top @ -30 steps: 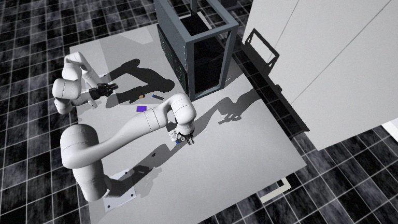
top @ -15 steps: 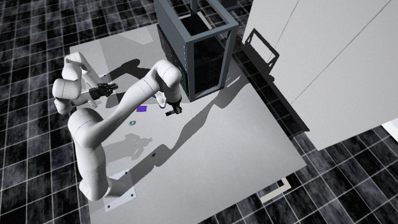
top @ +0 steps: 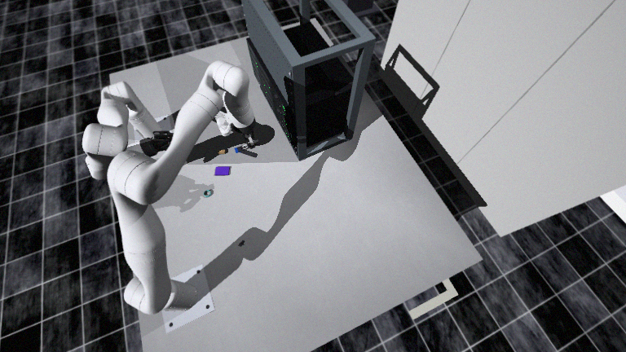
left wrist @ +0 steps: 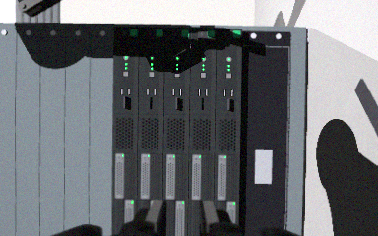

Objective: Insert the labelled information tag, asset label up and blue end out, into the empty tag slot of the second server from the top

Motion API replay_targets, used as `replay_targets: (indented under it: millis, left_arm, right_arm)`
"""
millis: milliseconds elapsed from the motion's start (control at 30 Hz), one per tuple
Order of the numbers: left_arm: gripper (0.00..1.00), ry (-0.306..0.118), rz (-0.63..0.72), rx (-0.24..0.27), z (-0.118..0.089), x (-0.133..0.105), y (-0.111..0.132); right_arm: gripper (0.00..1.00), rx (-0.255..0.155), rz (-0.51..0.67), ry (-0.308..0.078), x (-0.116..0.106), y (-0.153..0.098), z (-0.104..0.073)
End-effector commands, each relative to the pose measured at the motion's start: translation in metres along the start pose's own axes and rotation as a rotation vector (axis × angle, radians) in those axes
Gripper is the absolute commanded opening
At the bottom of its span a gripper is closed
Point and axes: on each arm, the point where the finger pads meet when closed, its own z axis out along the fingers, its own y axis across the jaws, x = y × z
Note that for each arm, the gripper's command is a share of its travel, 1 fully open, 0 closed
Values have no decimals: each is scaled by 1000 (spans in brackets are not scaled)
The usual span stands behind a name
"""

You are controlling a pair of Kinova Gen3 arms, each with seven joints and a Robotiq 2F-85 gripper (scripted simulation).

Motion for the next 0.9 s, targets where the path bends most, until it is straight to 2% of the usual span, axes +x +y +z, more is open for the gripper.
replay_targets:
  millis: [0,333,733,867]
  left_arm:
    - [263,0,-1,0,0,0,0]
    - [263,0,-1,0,0,0,0]
    - [263,0,-1,0,0,0,0]
    - [263,0,-1,0,0,0,0]
  right_arm:
    - [192,3,-2,0,16,36,-1]
    - [192,4,-10,-1,55,95,1]
    - [192,5,-13,-1,70,114,2]
    - [192,5,-13,-1,70,114,11]
